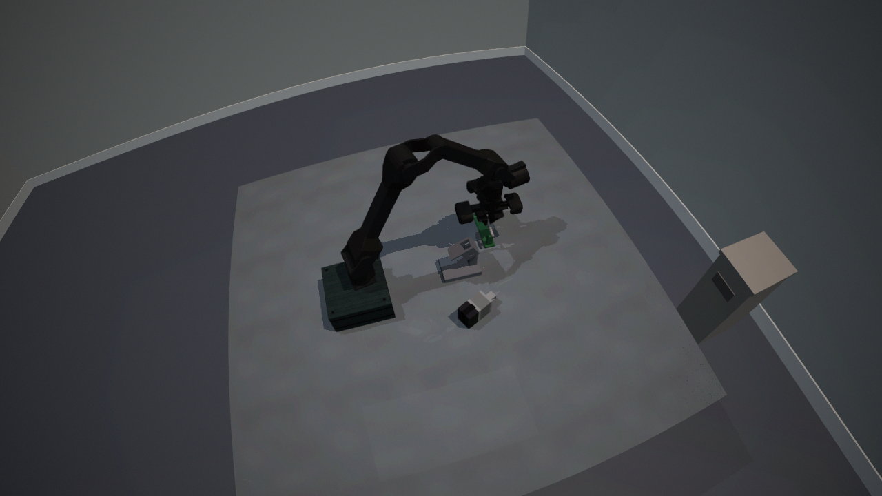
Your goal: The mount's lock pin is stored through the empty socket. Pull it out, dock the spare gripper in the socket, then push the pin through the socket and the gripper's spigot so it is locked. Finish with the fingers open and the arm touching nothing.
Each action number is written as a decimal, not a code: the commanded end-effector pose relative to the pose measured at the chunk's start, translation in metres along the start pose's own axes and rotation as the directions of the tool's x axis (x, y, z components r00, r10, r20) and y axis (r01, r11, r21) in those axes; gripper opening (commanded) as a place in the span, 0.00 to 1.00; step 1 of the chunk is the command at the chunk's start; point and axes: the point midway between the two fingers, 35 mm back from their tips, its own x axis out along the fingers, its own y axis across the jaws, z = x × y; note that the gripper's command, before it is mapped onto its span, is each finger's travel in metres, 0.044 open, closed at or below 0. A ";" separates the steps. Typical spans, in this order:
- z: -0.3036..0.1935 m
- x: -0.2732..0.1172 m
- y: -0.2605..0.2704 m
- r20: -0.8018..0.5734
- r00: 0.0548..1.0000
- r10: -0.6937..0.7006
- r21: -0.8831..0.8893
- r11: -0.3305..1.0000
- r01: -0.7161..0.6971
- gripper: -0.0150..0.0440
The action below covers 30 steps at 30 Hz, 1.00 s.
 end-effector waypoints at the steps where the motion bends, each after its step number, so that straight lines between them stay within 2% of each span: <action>1: -0.001 0.007 0.001 -0.001 1.000 0.003 -0.004 1.000 -0.003 0.25; 30: -0.006 0.035 0.003 0.005 1.000 -0.018 -0.007 1.000 0.018 0.25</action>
